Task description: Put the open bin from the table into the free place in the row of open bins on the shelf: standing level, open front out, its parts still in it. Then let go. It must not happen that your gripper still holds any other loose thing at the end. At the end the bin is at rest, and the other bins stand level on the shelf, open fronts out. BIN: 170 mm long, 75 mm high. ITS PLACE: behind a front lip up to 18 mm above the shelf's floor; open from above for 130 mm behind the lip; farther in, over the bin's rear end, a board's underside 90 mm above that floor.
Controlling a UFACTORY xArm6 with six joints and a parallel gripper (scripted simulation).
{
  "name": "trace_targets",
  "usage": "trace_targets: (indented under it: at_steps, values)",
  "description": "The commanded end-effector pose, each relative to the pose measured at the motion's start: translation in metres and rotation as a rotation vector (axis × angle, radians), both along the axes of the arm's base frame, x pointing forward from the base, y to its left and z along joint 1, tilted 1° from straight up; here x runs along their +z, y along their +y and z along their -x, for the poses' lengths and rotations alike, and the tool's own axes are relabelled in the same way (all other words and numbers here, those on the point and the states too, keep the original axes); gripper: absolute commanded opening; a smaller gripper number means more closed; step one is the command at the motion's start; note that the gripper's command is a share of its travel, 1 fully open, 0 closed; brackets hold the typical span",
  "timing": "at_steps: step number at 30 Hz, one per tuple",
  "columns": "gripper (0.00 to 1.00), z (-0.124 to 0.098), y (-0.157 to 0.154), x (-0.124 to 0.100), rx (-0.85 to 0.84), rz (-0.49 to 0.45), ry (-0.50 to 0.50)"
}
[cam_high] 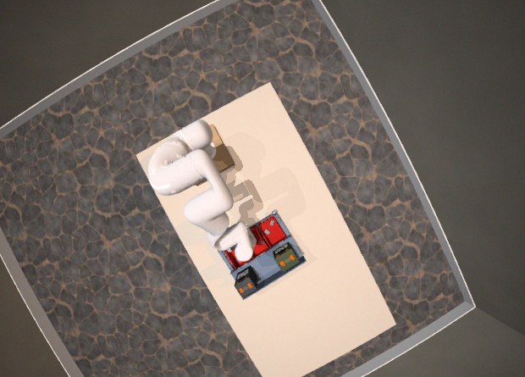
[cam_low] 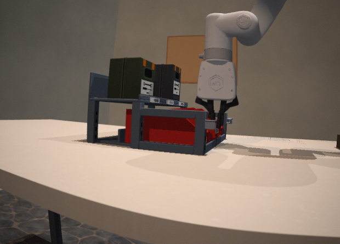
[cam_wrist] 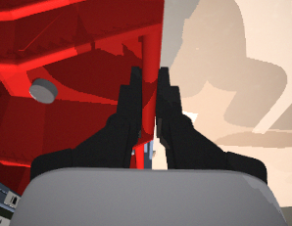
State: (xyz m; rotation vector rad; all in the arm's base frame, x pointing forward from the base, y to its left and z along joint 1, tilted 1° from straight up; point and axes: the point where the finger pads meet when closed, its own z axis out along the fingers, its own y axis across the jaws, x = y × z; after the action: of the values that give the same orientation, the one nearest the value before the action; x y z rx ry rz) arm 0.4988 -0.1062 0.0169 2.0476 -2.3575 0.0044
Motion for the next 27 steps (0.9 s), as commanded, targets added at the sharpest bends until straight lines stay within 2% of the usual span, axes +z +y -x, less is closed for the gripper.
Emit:
trace_targets:
  at_steps: [1,9,21,27]
  values:
    - [0.0,-0.002,0.0,0.002,0.0,0.001,-0.005]
    - [0.0,-0.012,-0.002,0.002,0.0,0.001,-0.005]
    - [0.0,-0.012,-0.002,0.002,0.0,0.001,-0.005]
    - [0.0,-0.022,-0.003,0.002,0.0,0.001,-0.005]
